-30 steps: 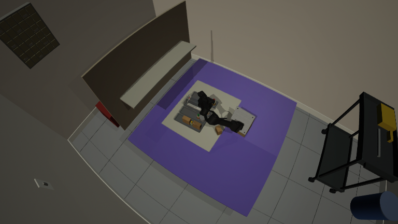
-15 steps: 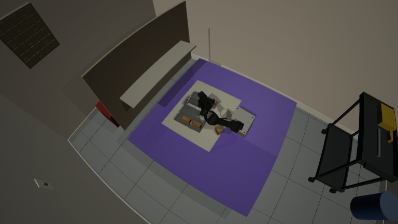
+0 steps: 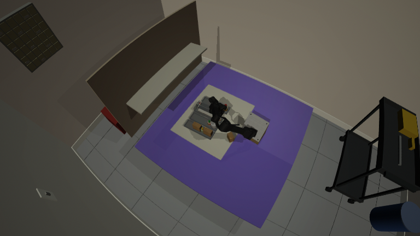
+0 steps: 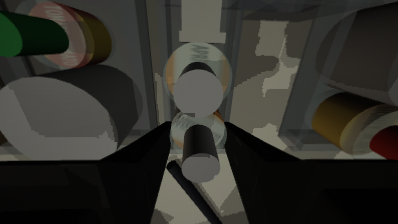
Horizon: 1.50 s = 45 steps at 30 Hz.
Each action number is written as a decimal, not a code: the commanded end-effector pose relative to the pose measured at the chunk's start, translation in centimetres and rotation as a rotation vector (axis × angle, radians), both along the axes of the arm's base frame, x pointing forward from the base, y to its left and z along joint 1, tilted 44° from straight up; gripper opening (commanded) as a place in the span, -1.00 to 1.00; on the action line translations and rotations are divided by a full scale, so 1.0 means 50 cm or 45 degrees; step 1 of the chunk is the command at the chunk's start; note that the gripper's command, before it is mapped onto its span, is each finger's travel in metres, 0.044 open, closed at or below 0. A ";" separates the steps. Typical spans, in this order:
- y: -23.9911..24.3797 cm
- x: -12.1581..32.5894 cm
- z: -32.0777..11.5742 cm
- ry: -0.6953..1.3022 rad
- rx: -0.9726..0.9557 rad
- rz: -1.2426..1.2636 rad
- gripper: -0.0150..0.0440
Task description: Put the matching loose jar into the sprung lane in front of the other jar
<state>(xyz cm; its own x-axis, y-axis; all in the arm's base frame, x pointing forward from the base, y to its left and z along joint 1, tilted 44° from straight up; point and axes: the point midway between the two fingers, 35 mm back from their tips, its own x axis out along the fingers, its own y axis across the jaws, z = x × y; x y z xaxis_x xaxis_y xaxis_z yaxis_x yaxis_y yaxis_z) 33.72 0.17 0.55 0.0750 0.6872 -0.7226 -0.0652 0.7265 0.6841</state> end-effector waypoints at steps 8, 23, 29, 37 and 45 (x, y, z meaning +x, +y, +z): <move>0.003 0.000 0.002 -0.012 0.011 -0.003 -0.49; 0.003 -0.005 0.001 -0.011 0.011 -0.003 -0.49; 0.003 -0.007 0.001 -0.011 0.011 -0.003 -0.49; 0.002 -0.010 0.000 -0.011 0.011 -0.003 -0.49; 0.000 -0.015 -0.002 -0.011 0.011 -0.003 -0.49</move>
